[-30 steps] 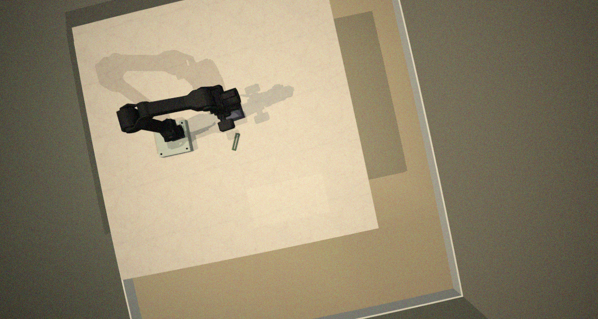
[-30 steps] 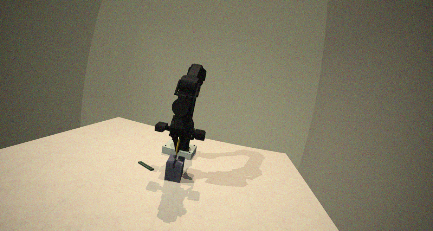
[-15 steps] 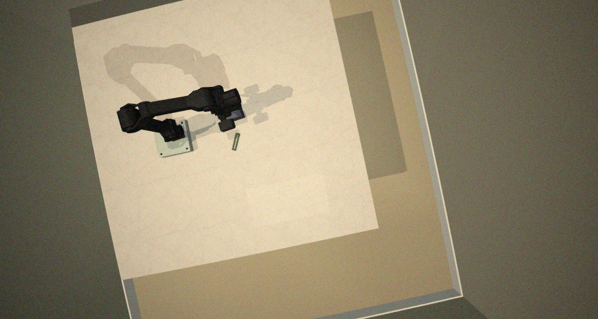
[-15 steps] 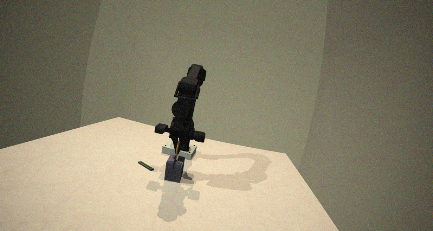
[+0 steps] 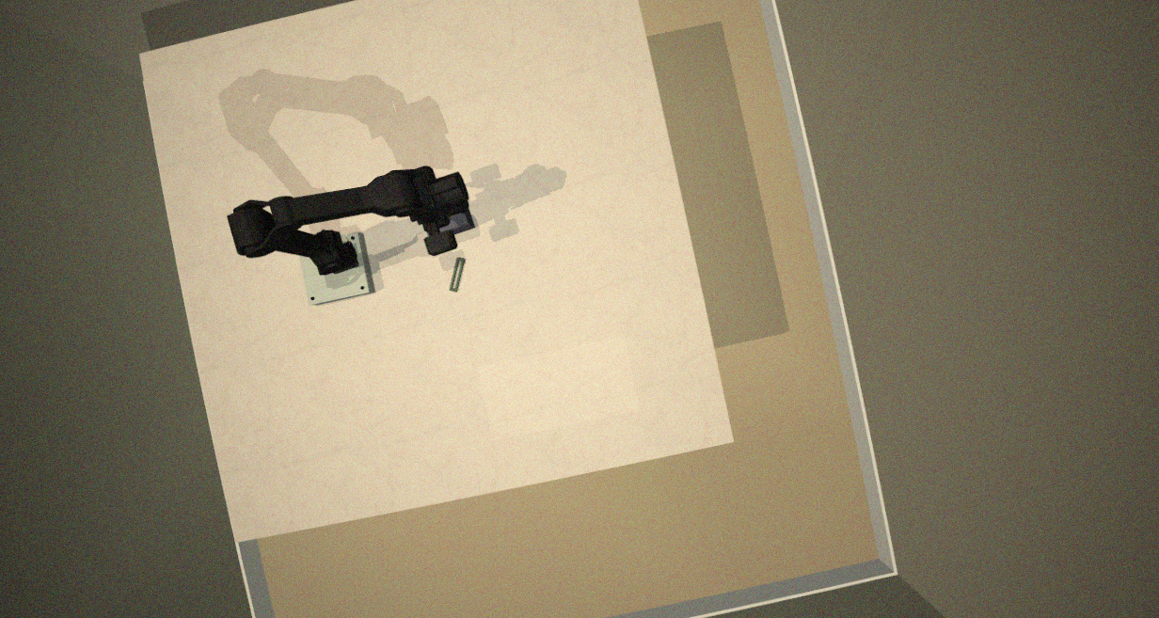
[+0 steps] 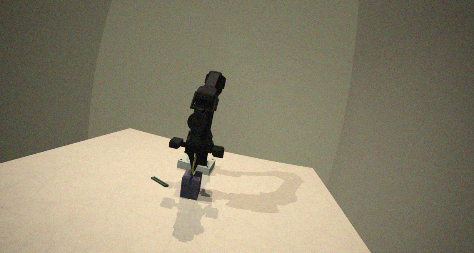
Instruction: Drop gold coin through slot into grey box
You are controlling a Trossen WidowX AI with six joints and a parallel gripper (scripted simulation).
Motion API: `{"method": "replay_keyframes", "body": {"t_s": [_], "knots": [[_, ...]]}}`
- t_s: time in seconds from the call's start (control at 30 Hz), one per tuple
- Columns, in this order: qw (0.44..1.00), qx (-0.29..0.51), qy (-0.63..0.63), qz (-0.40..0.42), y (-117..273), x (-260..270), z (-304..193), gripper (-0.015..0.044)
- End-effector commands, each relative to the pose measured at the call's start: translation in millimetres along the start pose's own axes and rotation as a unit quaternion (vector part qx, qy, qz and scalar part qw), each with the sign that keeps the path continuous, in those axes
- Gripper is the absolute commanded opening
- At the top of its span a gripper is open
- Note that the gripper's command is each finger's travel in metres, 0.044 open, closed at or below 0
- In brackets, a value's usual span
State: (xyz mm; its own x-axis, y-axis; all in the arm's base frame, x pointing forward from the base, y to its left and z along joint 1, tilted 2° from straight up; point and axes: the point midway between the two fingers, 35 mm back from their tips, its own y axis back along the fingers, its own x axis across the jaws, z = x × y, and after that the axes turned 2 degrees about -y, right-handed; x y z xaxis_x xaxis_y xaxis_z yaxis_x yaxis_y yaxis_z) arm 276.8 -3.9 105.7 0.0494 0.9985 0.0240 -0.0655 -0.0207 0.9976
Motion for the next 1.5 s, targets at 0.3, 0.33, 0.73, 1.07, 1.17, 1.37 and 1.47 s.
{"method": "replay_keyframes", "body": {"t_s": [0.3, 0.33, 0.73, 1.07, 1.17, 1.37, 1.47], "knots": [[1.000, 0.000, 0.000, 0.000, -3, 0, 0, 0.0105], [1.000, 0.000, 0.000, 0.000, -3, 0, 0, 0.0131], [1.000, 0.000, 0.000, 0.000, 0, 0, 0, 0.0213], [1.000, 0.002, 0.000, 0.000, 37, 0, -1, 0.0440], [1.000, 0.003, 0.000, 0.000, 59, 0, -4, 0.0440], [1.000, 0.003, 0.000, 0.000, 59, 0, -4, 0.0440], [1.000, 0.003, 0.000, 0.000, 59, 0, -4, 0.0440]]}}
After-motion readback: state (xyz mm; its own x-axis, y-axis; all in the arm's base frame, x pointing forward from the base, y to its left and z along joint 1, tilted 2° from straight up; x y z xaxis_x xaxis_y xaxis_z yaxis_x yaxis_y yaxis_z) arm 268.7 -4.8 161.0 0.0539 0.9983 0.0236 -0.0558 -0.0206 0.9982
